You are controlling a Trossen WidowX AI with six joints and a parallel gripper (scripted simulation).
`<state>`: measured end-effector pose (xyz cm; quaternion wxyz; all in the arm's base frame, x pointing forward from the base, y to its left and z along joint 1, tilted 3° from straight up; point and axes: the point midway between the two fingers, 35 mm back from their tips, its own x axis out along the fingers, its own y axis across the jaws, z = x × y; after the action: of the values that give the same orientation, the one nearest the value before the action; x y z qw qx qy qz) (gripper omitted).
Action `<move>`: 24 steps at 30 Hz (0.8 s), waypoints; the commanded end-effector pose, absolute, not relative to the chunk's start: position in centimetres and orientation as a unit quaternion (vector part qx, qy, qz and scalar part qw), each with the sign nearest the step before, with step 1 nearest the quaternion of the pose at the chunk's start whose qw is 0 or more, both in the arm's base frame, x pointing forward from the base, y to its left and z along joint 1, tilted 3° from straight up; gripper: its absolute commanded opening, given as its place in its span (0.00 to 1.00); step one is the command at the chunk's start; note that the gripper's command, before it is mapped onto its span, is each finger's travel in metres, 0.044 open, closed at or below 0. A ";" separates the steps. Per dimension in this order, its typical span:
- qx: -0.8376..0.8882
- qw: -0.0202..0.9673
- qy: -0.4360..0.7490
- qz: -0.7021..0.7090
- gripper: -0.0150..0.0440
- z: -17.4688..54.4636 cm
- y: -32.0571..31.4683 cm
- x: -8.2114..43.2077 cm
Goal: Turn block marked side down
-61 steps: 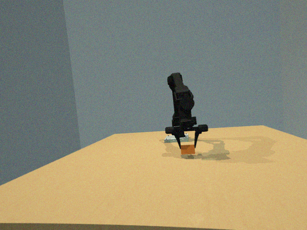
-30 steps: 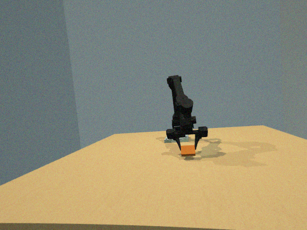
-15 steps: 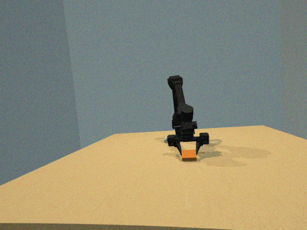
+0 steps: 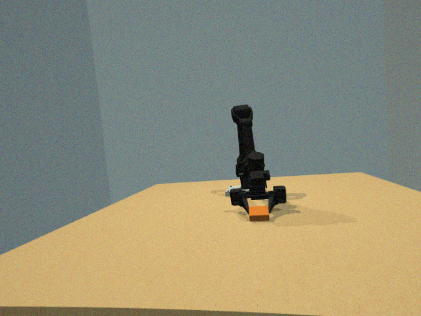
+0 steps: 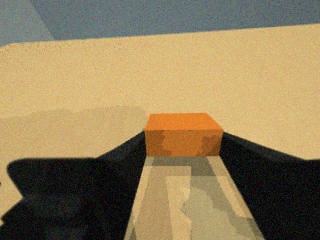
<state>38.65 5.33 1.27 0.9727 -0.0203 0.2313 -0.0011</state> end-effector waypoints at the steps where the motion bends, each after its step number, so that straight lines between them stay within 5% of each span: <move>1: -0.025 0.976 0.218 -0.005 0.25 0.9 5.0 37.7; 24: -0.025 0.984 0.175 -0.006 0.25 1.5 4.8 37.0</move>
<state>36.98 4.91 1.47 0.9842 -0.0216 0.1756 -0.0031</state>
